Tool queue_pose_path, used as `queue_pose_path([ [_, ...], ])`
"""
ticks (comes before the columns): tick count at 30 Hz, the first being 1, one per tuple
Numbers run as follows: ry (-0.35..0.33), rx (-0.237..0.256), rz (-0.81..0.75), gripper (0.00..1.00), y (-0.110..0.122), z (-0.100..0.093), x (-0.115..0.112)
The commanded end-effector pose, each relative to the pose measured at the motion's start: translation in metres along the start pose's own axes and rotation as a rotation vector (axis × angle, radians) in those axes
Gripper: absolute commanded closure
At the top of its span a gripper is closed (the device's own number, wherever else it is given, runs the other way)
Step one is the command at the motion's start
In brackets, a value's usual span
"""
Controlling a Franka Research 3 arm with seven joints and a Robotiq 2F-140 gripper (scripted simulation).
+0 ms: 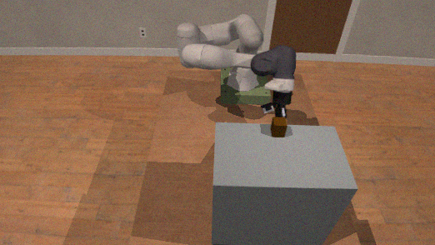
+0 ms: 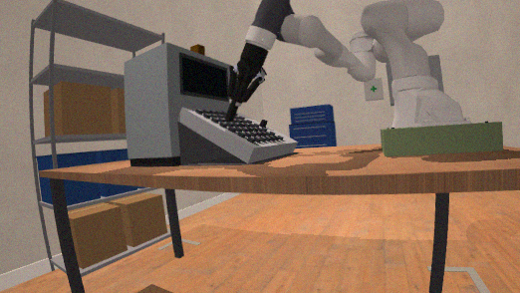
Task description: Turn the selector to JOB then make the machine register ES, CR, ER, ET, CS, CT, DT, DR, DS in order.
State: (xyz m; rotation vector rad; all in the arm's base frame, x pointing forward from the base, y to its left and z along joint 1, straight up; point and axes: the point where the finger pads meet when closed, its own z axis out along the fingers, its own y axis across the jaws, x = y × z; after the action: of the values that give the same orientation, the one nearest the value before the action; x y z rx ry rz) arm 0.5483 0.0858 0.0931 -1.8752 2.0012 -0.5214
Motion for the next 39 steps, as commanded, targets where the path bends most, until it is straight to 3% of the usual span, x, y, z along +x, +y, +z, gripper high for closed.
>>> queue_pose_path([
  [1,-0.004,0.002,0.001,0.90,-0.001,0.001,-0.001],
  [24,-0.004,0.002,0.001,0.90,-0.001,0.000,-0.001],
  [39,-0.004,0.002,0.001,0.90,-0.001,-0.015,-0.001],
])
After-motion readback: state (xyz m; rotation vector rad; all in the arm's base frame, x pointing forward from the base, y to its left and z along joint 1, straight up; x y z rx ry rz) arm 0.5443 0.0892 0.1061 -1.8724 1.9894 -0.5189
